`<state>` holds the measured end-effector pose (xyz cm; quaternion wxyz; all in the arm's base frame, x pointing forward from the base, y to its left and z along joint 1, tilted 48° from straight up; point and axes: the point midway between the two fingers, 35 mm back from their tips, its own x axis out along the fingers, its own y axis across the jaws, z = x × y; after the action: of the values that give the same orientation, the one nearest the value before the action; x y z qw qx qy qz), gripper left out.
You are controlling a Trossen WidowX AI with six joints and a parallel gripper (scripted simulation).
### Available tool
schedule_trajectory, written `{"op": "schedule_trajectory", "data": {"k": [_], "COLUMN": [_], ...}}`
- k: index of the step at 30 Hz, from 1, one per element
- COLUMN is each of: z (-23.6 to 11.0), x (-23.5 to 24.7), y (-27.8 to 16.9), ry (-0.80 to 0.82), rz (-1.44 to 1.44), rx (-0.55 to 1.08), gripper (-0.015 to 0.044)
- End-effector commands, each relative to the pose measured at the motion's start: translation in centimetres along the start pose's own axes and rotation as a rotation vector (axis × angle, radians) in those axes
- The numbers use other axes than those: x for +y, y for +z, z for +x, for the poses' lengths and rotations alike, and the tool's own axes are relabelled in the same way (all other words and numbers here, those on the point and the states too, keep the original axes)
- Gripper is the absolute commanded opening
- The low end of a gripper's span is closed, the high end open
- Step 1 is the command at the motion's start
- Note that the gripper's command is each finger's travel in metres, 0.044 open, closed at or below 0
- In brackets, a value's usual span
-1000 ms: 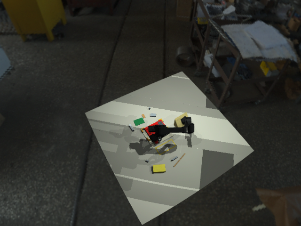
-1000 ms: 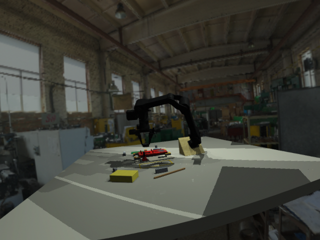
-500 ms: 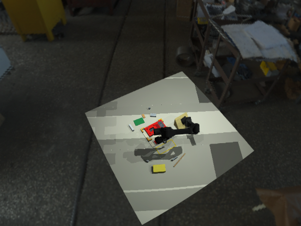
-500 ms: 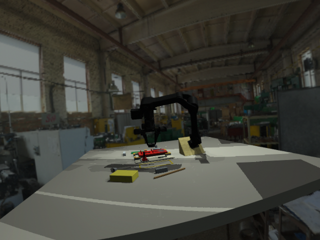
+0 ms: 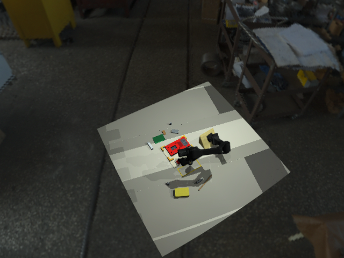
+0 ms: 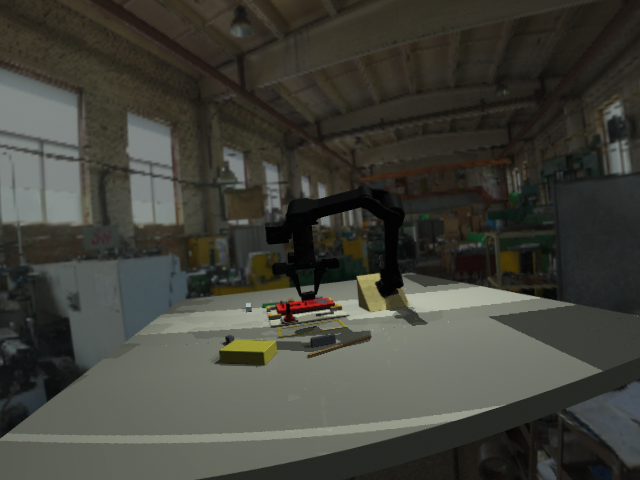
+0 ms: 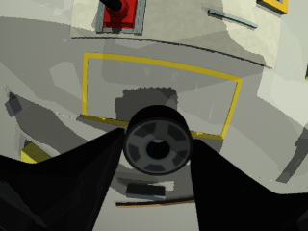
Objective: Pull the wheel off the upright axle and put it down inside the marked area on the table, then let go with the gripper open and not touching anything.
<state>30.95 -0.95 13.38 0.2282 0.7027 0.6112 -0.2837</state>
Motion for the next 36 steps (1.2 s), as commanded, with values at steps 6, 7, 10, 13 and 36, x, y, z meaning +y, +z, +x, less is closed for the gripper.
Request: {"op": "schedule_trajectory", "data": {"k": [6,7,10,13,36], "z": [2.6,3.1,4.7,6.2,6.9], "x": [0.2,0.2,0.3,0.3,0.1], "y": [-0.1,-0.1,-0.1,-0.1,-0.1], "ry": [0.002,0.002,0.003,0.003,0.0], "rz": [0.003,0.003,0.003,0.002,0.0], "rx": [0.0,0.0,0.0,0.001,0.0], "gripper": [0.0,0.0,0.0,0.0,0.03]}}
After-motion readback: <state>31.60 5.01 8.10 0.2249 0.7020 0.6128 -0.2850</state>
